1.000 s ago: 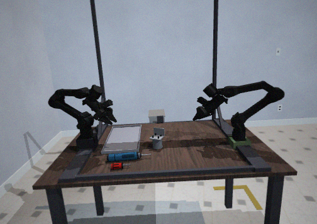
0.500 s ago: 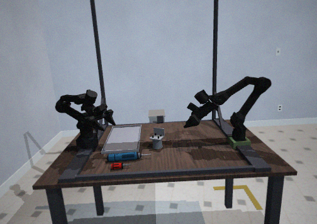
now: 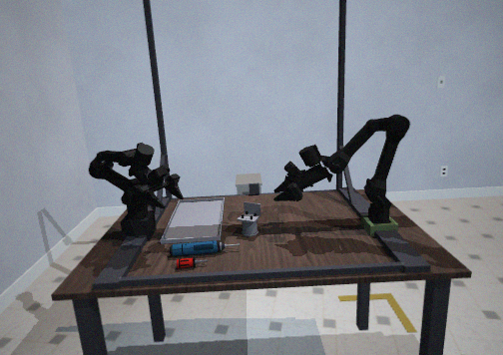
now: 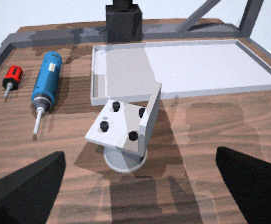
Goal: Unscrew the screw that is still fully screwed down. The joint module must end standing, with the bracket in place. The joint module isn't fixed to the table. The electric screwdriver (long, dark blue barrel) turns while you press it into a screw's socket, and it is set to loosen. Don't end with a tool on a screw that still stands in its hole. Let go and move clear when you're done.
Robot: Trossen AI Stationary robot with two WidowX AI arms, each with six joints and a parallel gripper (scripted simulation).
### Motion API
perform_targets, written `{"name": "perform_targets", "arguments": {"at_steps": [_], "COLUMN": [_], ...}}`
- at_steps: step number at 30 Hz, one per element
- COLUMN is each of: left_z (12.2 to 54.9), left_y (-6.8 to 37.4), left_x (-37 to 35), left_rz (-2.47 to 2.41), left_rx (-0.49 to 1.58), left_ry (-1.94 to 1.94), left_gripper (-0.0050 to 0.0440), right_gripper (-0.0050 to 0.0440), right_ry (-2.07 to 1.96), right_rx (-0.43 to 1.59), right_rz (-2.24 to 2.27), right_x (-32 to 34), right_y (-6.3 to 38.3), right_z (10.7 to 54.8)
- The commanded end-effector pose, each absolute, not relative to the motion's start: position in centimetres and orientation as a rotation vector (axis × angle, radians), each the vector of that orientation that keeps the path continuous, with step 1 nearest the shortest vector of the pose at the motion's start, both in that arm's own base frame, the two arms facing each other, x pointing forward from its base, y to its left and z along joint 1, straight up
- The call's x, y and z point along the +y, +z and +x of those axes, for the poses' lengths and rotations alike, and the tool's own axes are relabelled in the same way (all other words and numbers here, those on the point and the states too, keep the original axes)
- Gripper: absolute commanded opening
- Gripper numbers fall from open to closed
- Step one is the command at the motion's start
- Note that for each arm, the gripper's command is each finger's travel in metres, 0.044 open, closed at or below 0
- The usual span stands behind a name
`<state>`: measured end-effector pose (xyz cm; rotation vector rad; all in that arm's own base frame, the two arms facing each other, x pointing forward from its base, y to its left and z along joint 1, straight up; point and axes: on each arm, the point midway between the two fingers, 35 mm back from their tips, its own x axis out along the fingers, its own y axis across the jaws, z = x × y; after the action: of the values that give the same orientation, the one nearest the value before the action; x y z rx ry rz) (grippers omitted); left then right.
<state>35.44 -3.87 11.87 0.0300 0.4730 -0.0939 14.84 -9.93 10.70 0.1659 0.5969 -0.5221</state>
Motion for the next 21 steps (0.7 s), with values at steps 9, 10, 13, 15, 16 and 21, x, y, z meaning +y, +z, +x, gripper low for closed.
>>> {"name": "perform_targets", "arguments": {"at_steps": [9, 10, 13, 15, 16, 21], "left_z": [36.6, 36.6, 36.6, 36.6, 36.5, 36.7], "left_y": [12.7, 12.7, 12.9, 12.9, 12.3, 11.1], "left_x": [-3.7, -3.7, -3.8, -3.8, -3.7, -3.1], "left_rz": [0.015, 0.015, 0.016, 0.016, 0.017, 0.026], "left_rx": [0.419, 0.419, 0.415, 0.415, 0.427, 0.419], "left_ry": [-0.074, -0.074, -0.079, -0.079, -0.081, -0.132], "left_gripper": [0.044, 0.044, 0.044, 0.0416, 0.0392, 0.0385], "right_gripper": [0.044, 0.044, 0.044, 0.0416, 0.0392, 0.0305], "right_ry": [-0.525, -0.525, -0.525, -0.525, -0.528, -0.558], "right_rx": [0.588, 0.588, 0.588, 0.588, 0.598, 0.603], "right_rz": [0.161, 0.161, 0.161, 0.161, 0.17, 0.206], "right_x": [-10.0, -10.0, -10.0, -10.0, -10.0, -10.1], "right_y": [11.1, 11.1, 11.1, 11.1, 10.5, 10.2], "right_z": [14.9, 14.9, 14.9, 14.9, 14.9, 15.1]}}
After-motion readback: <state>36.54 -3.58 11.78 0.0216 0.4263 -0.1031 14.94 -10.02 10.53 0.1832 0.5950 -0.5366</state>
